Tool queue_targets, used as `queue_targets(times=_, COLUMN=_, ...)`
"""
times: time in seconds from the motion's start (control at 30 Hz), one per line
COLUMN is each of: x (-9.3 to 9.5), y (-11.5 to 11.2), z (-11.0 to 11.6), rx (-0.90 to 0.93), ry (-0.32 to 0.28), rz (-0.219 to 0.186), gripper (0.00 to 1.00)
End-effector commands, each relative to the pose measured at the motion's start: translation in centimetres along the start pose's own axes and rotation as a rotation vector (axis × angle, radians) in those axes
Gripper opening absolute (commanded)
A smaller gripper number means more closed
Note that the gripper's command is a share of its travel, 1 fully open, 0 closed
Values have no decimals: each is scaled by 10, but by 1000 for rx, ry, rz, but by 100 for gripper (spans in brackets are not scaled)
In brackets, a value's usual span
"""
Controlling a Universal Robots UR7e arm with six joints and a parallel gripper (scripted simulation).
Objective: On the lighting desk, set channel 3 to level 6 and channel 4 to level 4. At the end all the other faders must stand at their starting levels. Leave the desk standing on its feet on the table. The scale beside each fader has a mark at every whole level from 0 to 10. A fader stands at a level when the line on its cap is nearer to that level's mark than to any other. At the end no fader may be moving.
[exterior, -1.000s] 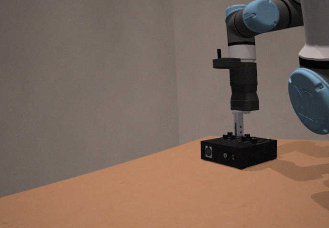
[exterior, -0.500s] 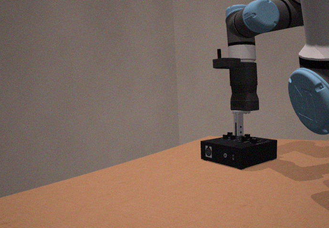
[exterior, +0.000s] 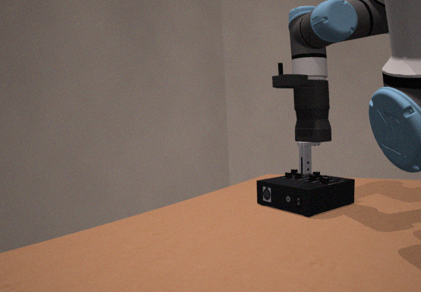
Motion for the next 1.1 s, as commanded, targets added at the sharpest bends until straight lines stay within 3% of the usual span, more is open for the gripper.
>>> queue_targets(times=0.0, x=3, y=-1, z=-1, rx=-1, ry=0, rz=-1, gripper=0)
queue_targets(times=1.07, x=12, y=-1, z=-1, rx=-1, ry=0, rz=-1, gripper=0)
Point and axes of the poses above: the point where the finger pads meet when closed, its own x axis out along the fingers, its own y axis across the jaws, z = x × y, the point moved 2 cm from there along -x, back along the fingers, and after that the axes turned 7 degrees about x, right-handed, at the moved point
